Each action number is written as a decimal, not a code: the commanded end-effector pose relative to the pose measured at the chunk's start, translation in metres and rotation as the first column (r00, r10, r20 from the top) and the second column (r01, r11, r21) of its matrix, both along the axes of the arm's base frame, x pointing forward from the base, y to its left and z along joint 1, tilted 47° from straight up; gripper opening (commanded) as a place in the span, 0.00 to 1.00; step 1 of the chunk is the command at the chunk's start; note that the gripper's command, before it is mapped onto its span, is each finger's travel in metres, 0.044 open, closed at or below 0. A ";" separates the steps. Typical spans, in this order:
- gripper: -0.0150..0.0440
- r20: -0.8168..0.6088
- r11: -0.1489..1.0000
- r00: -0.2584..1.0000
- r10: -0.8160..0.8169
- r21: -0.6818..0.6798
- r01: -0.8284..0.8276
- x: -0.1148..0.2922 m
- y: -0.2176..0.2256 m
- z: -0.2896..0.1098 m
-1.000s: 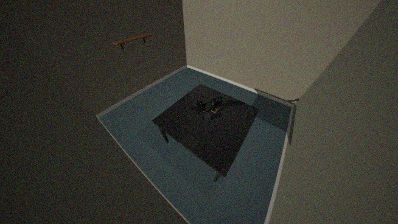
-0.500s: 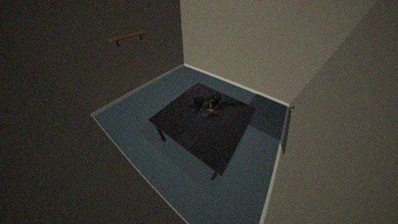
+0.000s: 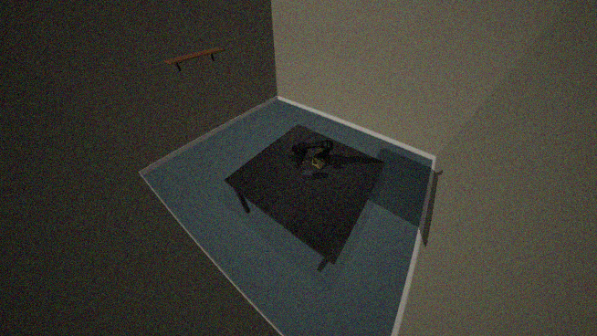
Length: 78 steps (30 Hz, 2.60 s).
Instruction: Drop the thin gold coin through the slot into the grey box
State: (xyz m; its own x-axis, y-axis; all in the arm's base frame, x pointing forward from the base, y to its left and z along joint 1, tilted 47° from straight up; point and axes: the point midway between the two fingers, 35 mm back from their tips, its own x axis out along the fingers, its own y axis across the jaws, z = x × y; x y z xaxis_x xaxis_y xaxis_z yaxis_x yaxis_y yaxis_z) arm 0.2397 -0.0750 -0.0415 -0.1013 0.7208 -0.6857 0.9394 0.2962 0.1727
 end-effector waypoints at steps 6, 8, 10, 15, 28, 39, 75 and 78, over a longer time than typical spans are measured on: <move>0.25 0.163 0.988 0.975 0.153 0.007 -0.157 -0.001 -0.005 0.000; 0.25 0.192 0.983 0.965 0.180 0.006 -0.184 -0.001 -0.005 0.000; 0.25 0.196 0.982 0.963 0.183 0.006 -0.188 -0.001 -0.005 0.000; 0.25 0.196 0.982 0.963 0.183 0.005 -0.188 0.001 -0.003 0.002; 0.25 0.196 0.983 0.963 0.183 -0.004 -0.186 0.018 0.014 0.021; 0.25 0.197 0.983 0.963 0.183 -0.007 -0.185 0.030 0.031 0.038; 0.25 0.198 0.982 0.963 0.181 0.012 -0.188 0.053 0.095 0.097; 0.25 0.197 0.982 0.963 0.182 0.014 -0.188 0.053 0.097 0.099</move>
